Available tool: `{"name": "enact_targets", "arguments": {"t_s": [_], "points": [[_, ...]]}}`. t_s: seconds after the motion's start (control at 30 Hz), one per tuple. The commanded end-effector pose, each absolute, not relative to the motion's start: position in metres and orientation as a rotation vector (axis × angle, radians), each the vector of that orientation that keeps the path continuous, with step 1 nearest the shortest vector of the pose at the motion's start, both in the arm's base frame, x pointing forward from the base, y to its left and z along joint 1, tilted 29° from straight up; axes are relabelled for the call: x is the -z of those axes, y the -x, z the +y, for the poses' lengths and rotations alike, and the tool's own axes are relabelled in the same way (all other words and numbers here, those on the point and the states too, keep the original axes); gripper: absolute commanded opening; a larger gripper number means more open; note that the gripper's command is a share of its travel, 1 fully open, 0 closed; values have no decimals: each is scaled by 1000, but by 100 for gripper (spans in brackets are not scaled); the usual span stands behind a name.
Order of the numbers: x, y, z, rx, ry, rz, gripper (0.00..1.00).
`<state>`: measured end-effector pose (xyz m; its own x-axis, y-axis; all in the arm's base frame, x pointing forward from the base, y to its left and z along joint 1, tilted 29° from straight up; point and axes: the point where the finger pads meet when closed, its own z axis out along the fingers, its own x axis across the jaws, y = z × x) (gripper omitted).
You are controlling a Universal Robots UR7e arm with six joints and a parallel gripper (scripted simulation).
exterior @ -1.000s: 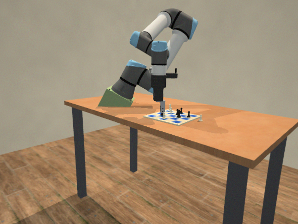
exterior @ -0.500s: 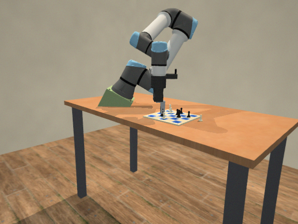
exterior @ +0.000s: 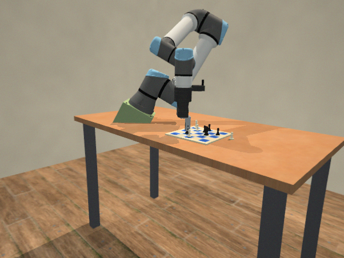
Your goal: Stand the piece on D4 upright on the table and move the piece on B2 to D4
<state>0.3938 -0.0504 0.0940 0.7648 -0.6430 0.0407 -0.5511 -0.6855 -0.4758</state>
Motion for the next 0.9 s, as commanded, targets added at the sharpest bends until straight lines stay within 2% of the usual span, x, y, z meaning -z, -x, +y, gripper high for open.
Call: {"name": "enact_targets", "arguments": {"t_s": [0.0, 0.7, 0.73, 0.8, 0.83, 0.87], "points": [[-94, -394, -51, 285, 2518, 903, 0], [-94, -394, -51, 285, 2518, 903, 0], [-94, -394, -51, 285, 2518, 903, 15], [-94, -394, -51, 285, 2518, 903, 15], [-94, -394, -51, 285, 2518, 903, 29], [-94, -394, -51, 285, 2518, 903, 29]]}}
